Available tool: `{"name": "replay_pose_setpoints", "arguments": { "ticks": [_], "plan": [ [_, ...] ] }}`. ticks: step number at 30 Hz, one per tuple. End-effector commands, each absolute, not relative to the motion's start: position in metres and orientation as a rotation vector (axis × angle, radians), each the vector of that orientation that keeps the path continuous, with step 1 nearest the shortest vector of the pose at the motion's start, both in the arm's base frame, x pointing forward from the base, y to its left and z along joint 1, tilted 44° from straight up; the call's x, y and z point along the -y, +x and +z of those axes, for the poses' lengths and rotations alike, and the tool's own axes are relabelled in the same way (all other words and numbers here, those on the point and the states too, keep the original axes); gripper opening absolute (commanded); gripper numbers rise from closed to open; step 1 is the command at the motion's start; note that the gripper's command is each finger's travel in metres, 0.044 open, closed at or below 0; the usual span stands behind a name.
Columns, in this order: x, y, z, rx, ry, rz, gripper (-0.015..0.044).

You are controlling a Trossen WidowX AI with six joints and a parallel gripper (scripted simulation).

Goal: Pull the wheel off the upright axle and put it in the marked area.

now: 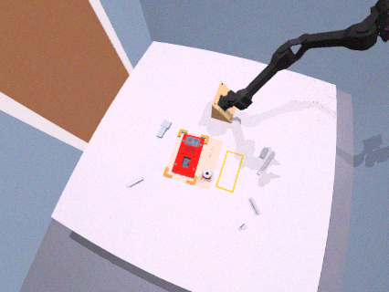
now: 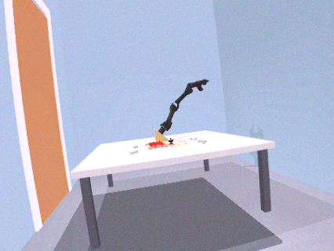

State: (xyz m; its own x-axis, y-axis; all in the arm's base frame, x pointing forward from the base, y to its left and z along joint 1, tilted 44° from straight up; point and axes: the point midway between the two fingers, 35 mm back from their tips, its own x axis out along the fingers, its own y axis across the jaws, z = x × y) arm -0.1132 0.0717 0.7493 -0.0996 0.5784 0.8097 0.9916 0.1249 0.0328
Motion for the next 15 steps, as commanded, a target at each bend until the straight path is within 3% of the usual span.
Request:
{"name": "replay_pose_setpoints", "arguments": {
  "ticks": [1,15],
  "plan": [
    [-0.079,-0.071,0.751,1.694,-1.539,-0.698,0.0300],
    [-0.087,0.042,0.739,1.438,-1.515,-0.413,0.0300]
  ]
}}
